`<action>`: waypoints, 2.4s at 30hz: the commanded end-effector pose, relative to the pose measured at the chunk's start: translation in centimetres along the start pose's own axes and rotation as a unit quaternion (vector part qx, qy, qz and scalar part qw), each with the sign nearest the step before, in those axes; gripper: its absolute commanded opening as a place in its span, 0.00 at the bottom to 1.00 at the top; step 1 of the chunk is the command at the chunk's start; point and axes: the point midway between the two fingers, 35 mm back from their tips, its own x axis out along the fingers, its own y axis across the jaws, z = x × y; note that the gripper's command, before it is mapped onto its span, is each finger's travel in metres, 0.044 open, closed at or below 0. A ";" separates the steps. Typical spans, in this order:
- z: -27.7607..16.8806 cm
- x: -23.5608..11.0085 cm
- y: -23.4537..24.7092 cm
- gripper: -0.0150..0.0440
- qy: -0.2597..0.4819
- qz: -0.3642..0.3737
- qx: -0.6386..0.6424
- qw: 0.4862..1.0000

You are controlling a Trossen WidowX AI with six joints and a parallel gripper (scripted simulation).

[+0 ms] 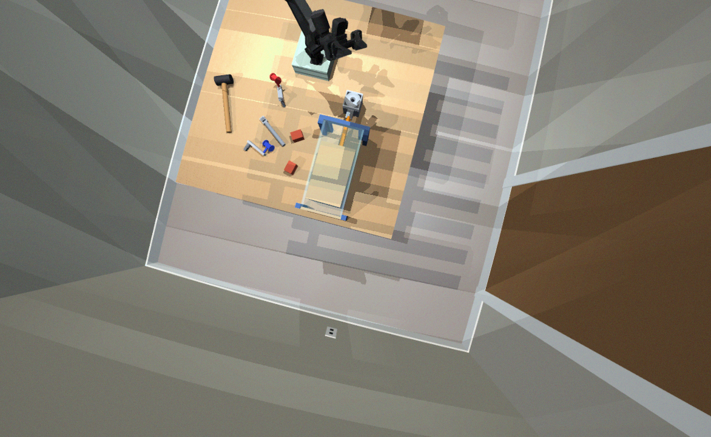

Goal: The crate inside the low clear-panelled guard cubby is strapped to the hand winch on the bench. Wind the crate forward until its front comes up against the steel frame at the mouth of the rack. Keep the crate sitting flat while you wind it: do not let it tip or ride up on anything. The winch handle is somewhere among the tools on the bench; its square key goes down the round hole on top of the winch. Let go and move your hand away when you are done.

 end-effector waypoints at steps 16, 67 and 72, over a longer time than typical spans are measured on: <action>-15.2 -5.9 -14.5 1.00 0.392 -0.126 -0.107 0.905; -19.3 -46.3 -14.7 1.00 0.845 -0.101 0.263 0.454; -21.3 -47.5 -13.9 1.00 0.845 -0.101 0.263 0.454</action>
